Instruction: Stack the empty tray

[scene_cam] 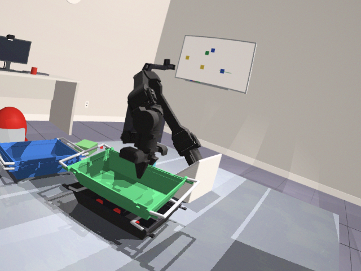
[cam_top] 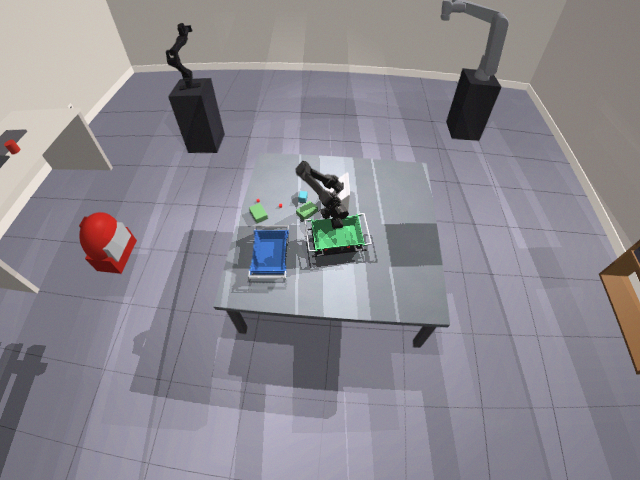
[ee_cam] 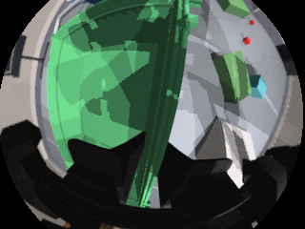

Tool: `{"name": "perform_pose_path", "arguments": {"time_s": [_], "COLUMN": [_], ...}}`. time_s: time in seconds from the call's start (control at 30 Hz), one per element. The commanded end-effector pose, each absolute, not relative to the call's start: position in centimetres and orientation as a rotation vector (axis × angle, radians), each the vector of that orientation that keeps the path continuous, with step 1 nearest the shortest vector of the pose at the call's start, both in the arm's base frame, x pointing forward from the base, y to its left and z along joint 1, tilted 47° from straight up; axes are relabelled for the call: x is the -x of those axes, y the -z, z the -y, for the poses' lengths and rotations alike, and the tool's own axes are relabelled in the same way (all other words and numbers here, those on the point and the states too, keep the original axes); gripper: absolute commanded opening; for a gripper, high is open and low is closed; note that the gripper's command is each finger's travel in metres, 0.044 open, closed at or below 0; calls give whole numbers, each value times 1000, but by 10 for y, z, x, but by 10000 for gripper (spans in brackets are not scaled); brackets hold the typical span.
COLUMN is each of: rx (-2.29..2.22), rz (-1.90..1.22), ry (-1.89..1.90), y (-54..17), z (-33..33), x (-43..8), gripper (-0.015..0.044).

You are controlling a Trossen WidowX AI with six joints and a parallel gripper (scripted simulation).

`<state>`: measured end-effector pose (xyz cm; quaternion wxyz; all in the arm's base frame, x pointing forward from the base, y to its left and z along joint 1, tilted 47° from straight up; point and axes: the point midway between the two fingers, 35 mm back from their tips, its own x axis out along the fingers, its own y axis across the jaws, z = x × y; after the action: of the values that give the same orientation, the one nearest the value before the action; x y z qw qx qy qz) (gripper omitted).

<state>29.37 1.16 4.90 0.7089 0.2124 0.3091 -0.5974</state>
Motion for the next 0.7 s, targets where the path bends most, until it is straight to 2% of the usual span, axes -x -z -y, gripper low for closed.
{"name": "perform_pose_path", "arguments": {"time_s": [0.0,0.67], "rx": [-467,-467], "rz": [-692,-692], "ry": [1343,1343], "y": [-47,-41], "z": [-6,1], "x": [-291,-289], "gripper": [0,0]}}
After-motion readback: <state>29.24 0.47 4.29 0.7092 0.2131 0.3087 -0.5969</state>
